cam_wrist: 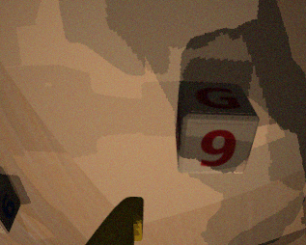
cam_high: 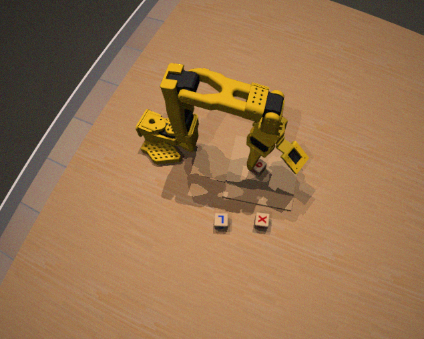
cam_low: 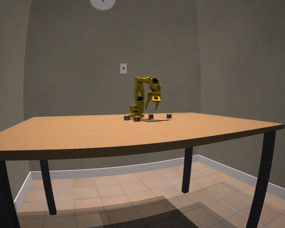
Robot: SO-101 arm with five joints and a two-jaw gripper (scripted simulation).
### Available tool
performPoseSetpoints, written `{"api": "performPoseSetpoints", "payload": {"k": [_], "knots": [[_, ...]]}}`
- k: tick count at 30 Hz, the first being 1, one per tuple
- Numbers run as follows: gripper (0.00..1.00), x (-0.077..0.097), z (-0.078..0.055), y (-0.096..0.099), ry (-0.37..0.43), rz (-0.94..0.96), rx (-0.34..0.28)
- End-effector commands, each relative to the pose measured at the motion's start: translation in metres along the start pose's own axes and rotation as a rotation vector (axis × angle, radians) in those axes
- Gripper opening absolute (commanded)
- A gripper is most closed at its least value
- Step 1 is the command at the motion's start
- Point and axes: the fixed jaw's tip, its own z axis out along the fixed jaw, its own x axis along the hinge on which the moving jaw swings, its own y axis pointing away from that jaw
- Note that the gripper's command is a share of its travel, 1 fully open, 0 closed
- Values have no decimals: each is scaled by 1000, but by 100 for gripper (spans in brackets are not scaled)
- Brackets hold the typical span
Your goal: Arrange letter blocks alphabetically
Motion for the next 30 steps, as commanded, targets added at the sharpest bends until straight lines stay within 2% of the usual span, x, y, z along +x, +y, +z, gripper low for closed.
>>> {"api": "performPoseSetpoints", "payload": {"k": [1, 14, 30], "knots": [[32, -6, -10, 4, -61, 0, -31], [32, -8, -2, 5, -61, 0, -31], [32, -9, 22, 5, -61, 0, -31]]}}
